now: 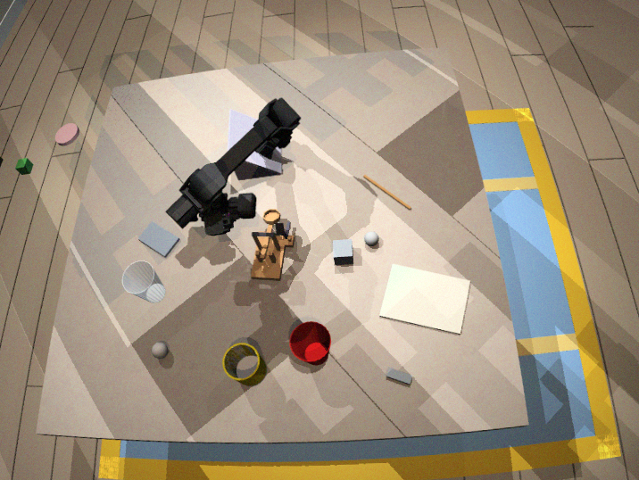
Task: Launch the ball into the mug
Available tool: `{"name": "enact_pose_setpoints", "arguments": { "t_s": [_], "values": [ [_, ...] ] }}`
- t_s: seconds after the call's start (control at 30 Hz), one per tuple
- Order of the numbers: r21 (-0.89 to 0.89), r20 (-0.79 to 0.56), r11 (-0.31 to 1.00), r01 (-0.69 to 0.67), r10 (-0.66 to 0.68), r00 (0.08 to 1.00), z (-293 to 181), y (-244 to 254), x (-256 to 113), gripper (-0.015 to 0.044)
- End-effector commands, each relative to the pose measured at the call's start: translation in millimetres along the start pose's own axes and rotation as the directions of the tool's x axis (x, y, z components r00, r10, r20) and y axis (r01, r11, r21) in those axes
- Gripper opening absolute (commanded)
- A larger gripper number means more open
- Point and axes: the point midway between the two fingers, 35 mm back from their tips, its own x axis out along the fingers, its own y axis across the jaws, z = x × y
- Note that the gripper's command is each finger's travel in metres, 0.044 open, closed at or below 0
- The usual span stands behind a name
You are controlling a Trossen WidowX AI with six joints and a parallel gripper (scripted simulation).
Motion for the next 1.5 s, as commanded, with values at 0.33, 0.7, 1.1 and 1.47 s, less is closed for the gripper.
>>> {"name": "enact_pose_setpoints", "arguments": {
  "t_s": [0.33, 0.7, 1.1, 1.47],
  "values": [
    [0.074, -0.152, 0.997, -0.002, 0.013, 0.988, -35.7, 92.1, 27.8, 0.0],
    [0.086, -0.209, 0.996, -0.002, 0.02, 0.978, -38.2, 100.0, 42.2, 0.0],
    [0.087, -0.222, 0.996, -0.002, 0.022, 0.975, -36.3, 99.4, 55.6, 0.0],
    [0.079, -0.222, 0.997, 0.0, 0.017, 0.975, -35.7, 99.1, 56.3, 0.0026]
  ]
}}
